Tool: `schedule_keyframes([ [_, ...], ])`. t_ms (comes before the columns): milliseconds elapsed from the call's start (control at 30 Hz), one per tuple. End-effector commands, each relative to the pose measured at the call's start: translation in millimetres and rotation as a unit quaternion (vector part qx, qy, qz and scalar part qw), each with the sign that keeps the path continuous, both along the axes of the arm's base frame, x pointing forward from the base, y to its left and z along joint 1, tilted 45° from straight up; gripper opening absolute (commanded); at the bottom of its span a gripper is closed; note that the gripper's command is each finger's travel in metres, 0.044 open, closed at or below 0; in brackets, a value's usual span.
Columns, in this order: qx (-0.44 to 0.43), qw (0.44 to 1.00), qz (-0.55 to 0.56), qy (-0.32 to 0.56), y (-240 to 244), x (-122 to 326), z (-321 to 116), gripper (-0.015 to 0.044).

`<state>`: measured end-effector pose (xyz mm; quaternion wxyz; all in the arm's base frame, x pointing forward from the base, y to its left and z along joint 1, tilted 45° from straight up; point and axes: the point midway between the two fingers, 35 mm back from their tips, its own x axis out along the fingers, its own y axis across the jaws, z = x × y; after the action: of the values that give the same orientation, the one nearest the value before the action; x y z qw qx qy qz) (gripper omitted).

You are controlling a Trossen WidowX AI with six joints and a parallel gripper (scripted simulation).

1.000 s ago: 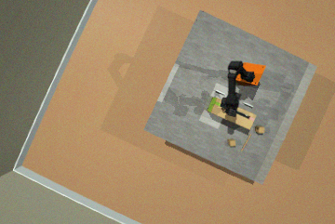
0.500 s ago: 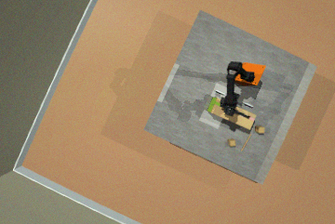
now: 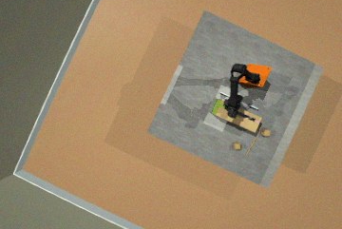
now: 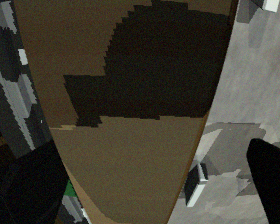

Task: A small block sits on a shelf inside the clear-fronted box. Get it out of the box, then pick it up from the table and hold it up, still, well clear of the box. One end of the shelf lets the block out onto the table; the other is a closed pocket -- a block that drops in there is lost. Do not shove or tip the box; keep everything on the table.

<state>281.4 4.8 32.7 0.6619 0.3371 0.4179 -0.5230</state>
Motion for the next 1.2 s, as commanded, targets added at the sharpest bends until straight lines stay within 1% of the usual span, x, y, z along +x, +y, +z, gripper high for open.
schedule_keyframes([
  [0,-0.004,1.0,0.001,0.002,-6,-1,-5,0.04],
  [267,-0.005,1.0,0.001,0.002,-15,-1,-14,0.04],
  [433,-0.001,1.0,0.002,0.002,-8,-1,-12,0.04],
  [1167,-0.001,1.0,0.003,0.003,31,-10,-53,0.04],
])
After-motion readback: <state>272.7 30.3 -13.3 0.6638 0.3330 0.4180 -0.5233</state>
